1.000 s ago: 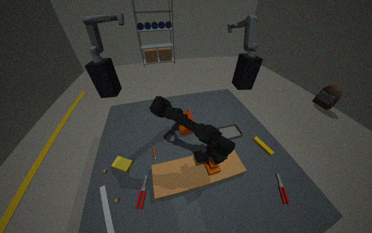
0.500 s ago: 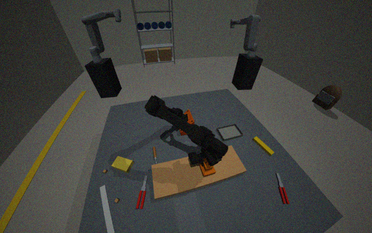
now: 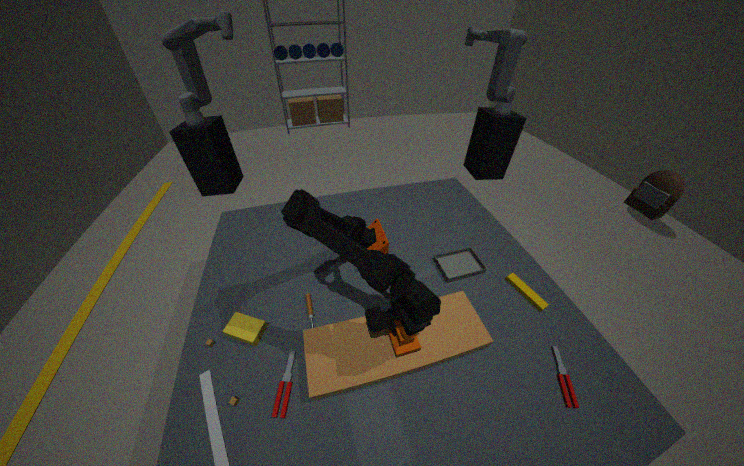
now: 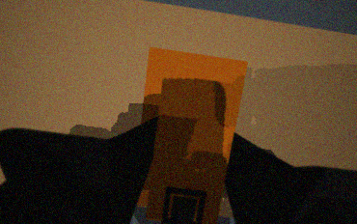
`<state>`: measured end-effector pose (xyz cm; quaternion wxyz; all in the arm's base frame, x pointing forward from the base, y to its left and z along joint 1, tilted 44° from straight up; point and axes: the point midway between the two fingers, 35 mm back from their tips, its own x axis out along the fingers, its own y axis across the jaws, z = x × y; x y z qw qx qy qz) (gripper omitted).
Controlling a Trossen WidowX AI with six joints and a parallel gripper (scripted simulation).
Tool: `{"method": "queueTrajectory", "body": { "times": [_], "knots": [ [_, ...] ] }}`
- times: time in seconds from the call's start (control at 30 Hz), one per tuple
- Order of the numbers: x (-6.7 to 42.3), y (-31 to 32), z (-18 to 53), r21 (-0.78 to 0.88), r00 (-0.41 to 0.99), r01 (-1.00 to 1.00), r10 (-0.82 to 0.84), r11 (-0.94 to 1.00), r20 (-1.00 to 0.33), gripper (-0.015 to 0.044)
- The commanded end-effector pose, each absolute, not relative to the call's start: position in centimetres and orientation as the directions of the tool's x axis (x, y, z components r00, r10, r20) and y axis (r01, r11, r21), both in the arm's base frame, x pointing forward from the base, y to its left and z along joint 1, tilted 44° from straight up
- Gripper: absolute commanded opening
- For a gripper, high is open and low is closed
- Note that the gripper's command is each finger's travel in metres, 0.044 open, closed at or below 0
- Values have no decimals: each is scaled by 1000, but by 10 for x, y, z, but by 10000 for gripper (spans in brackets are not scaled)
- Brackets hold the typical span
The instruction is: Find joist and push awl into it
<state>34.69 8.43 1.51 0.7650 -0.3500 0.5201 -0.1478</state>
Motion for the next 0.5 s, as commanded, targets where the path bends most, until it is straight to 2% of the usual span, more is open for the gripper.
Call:
{"method": "queueTrajectory", "body": {
  "times": [0.0,0.47],
  "knots": [
    [348,77,21,-695,417,-133,-597,706,-686,0],
    [352,56,42,-696,417,-133,-598,705,-685,0]
  ]
}}
